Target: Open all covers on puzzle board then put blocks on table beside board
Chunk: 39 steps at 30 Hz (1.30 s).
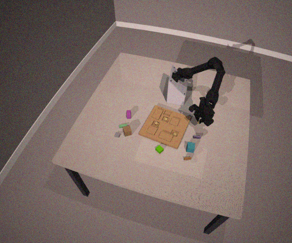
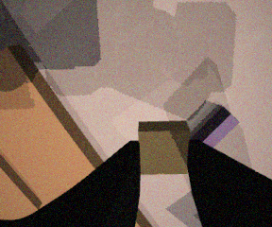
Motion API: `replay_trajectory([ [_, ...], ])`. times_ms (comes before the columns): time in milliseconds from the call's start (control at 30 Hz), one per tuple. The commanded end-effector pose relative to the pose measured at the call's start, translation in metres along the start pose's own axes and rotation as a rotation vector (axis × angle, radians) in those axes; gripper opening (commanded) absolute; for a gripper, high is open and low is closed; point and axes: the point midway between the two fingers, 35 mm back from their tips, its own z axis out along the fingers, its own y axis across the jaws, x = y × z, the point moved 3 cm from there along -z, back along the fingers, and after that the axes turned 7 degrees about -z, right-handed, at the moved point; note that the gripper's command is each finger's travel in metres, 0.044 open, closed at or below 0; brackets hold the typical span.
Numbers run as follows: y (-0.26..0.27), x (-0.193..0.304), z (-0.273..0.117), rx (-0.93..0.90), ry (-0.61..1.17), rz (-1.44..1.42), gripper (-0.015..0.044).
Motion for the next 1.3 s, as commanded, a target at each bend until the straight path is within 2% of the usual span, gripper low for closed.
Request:
replay_trajectory([
  [0,0.000,0.001,0.007,-0.003,0.004,0.005,0.0080],
  [1267,-0.001,0.003,0.069,-0.003,0.003,0.005,0.0080],
])
